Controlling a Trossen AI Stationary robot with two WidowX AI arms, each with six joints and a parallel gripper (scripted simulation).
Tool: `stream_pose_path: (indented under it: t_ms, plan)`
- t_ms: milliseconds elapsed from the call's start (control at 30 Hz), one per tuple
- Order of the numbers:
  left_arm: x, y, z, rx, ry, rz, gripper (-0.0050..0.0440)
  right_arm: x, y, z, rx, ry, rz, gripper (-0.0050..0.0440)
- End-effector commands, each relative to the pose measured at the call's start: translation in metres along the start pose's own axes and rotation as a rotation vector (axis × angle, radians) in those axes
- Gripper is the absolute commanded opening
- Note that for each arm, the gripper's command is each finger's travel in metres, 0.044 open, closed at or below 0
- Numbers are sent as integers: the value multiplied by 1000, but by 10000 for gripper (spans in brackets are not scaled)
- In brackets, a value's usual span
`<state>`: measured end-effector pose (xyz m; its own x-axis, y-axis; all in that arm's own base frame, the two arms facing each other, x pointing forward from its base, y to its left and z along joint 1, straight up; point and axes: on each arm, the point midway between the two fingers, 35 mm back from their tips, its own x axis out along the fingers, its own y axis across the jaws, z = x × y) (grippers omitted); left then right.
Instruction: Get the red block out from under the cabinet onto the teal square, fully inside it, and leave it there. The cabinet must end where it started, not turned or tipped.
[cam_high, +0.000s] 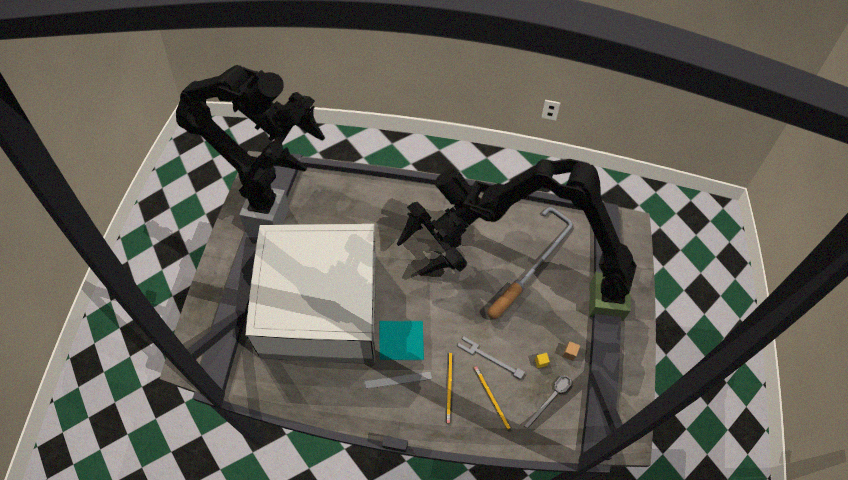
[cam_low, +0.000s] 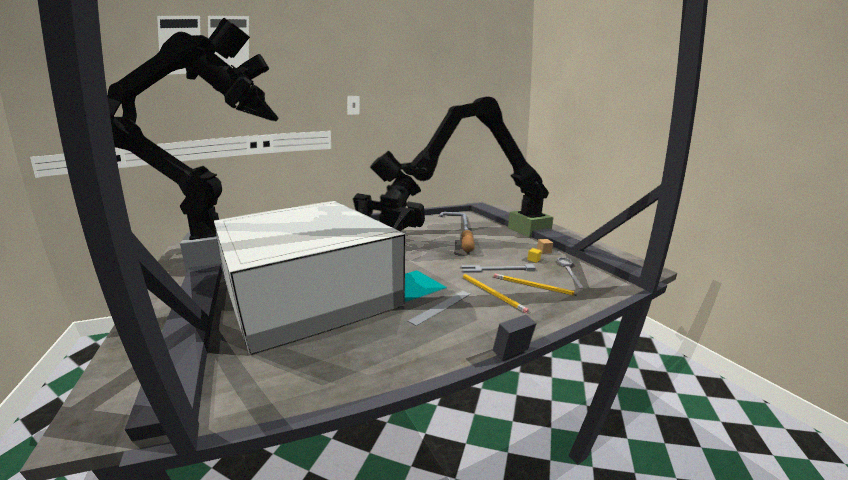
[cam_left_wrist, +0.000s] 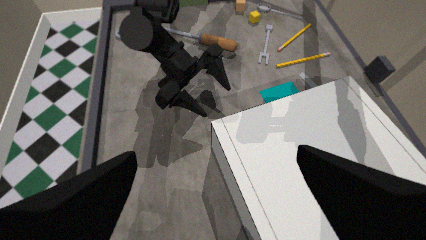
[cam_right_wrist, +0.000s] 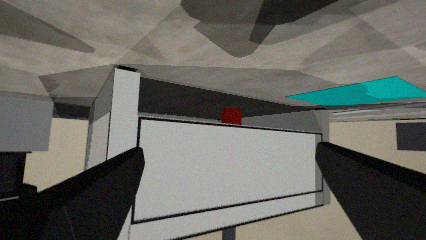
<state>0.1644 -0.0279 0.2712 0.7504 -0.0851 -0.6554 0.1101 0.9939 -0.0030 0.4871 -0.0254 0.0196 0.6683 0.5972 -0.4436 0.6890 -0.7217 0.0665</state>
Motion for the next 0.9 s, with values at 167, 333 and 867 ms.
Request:
stream_pose_path:
  t_ms: [167,333,867]
  plan:
    - [-3,1,2,1,-7,1,440,1,14,-2,67,57,30,440]
    - [-3,1,2,1,-7,1,440,1,14,-2,67,56,31,440]
    - [16,-3,10,7,-11,-4,440,-11,1,-5,47,52,39,272]
